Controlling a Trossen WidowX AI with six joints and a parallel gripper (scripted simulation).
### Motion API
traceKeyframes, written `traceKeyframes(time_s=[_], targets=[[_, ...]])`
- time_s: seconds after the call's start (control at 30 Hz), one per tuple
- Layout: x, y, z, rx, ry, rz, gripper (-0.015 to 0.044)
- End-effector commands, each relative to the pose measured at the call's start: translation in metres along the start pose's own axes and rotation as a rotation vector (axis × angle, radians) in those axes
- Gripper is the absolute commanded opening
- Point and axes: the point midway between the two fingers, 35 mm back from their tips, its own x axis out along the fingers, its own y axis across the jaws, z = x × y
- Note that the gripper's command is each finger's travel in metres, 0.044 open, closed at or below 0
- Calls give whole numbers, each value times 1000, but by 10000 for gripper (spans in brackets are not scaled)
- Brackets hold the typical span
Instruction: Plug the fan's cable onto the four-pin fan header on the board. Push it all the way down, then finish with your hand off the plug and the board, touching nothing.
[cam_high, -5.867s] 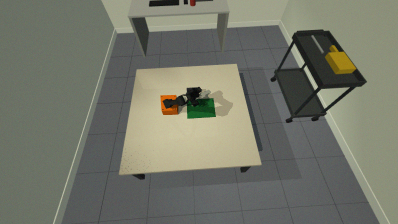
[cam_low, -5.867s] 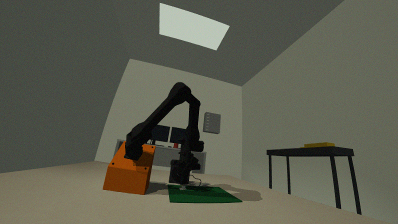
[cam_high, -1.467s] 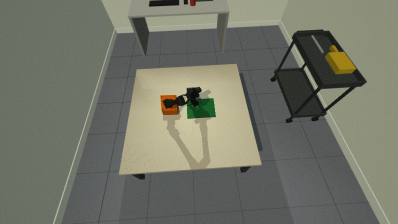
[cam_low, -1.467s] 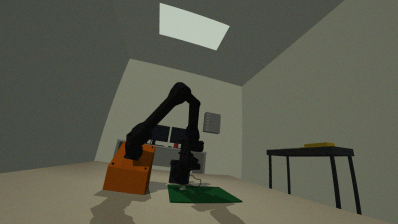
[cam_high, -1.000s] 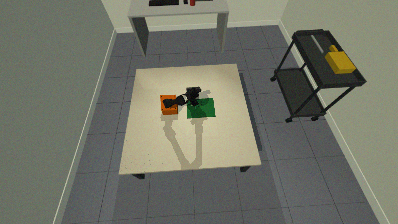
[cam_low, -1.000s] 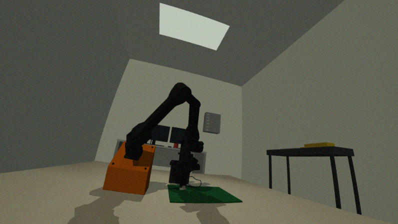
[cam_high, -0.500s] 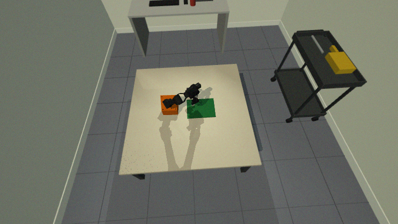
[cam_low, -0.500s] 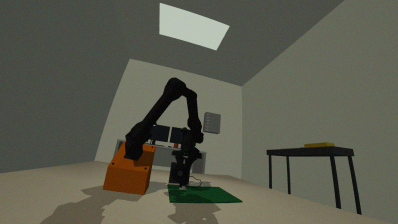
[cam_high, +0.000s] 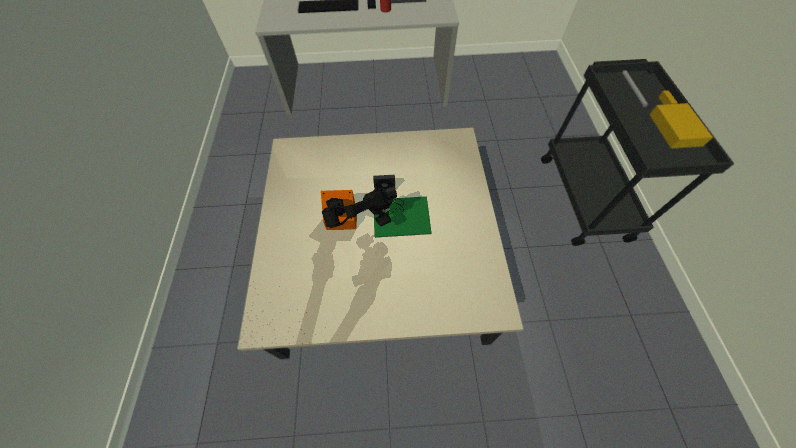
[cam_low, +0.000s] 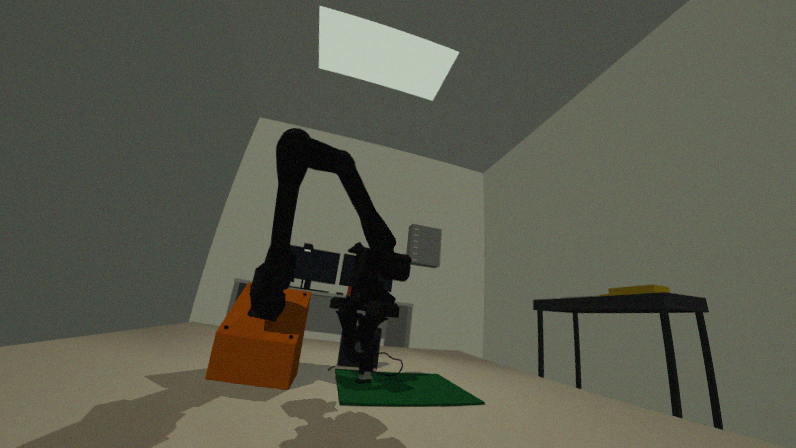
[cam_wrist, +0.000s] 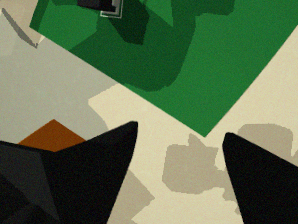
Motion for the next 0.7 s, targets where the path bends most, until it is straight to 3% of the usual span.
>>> traceKeyframes(time_s=[0.0,0.63,0.67], targets=[[1,-2,-8,-16,4,-5,260],[1,-2,-8,-16,4,-5,260],[1,-1,-6,-16,4,-5,234]])
